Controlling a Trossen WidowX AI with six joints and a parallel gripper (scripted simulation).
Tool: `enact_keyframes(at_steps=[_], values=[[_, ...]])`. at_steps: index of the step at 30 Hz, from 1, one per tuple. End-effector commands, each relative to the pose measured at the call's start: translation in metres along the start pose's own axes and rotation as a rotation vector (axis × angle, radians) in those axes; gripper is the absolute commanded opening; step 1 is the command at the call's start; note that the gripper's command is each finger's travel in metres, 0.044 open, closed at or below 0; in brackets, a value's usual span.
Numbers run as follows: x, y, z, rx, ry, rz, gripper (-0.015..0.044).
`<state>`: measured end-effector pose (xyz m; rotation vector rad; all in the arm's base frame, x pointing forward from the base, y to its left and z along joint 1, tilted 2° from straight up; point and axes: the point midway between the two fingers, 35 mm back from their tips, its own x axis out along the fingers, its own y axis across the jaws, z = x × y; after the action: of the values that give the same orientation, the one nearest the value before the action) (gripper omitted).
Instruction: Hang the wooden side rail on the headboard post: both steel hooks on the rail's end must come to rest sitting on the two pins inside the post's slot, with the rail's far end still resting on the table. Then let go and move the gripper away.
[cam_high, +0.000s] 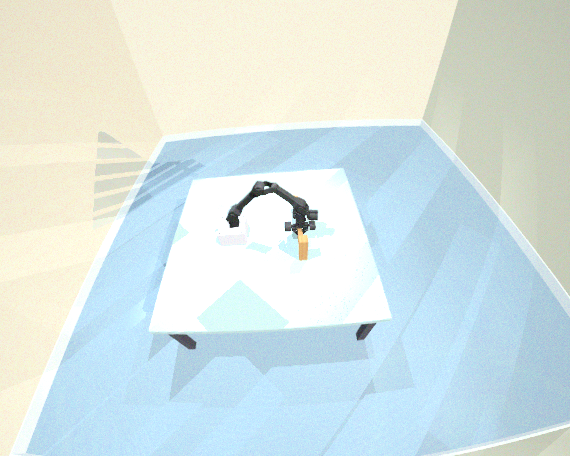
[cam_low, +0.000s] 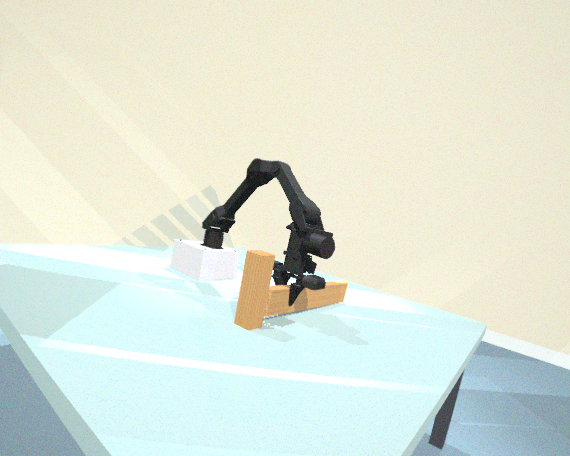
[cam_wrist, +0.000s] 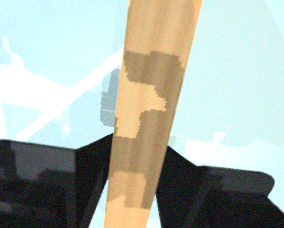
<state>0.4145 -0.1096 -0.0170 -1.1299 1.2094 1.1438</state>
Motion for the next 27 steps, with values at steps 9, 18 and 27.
enact_keyframes(at_steps=[9, 18, 27], values=[[-0.0115, -0.0048, -0.0002, -0.007, 0.0, -0.024, 0.0], [-0.013, -0.0048, -0.0002, -0.007, 0.0, -0.024, 0.0], [-0.0145, -0.0048, -0.0002, -0.007, 0.0, -0.024, 0.0]])
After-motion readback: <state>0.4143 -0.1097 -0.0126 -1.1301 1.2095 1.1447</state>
